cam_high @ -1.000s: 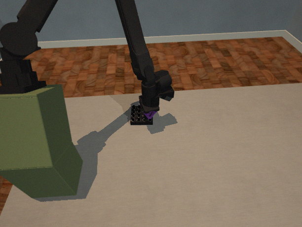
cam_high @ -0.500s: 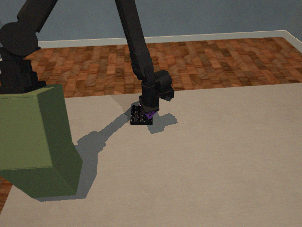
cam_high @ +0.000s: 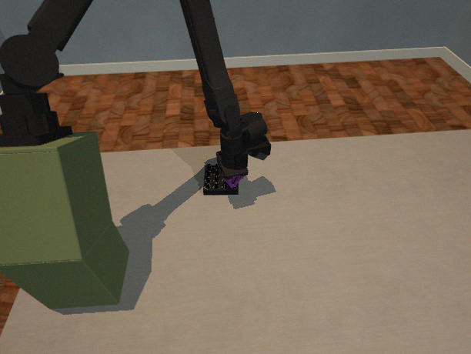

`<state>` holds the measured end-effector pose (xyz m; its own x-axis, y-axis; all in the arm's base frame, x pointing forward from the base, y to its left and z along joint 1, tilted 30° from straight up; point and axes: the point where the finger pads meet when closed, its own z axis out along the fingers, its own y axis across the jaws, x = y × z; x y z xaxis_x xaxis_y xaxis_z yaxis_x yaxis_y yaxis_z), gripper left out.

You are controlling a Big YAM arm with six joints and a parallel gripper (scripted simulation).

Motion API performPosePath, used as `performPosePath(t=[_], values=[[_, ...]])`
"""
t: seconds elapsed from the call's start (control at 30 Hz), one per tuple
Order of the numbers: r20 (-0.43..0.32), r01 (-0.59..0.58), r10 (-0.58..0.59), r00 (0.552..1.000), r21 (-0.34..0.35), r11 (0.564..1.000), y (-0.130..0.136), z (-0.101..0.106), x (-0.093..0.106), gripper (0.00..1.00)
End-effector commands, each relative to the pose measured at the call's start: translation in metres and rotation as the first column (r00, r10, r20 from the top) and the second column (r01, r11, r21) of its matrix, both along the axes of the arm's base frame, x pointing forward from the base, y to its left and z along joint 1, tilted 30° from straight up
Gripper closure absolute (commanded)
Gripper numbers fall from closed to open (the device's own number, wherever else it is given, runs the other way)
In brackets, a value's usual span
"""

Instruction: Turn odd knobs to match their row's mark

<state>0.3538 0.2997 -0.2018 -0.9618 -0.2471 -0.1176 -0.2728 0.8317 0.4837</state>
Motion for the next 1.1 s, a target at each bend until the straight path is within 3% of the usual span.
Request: performPosePath(t=[0.0,0.1,0.23,0.37,1.07], values=[[0.035,0.021,-0.022,0.999,0.021,1.0,0.005,0.014,0.016,0.82],[0.011,0.012,-0.012,1.0,0.007,1.0,0.005,-0.003,0.006,0.82],[0.003,0.011,-0.011,1.0,0.001,1.0,0.005,-0.006,0.002,0.82],[0.025,0.014,-0.015,1.0,0.016,1.0,0.008,0.003,0.01,0.82],[0.019,0.012,-0.013,1.0,0.011,1.0,0.007,0.002,0.008,0.82]])
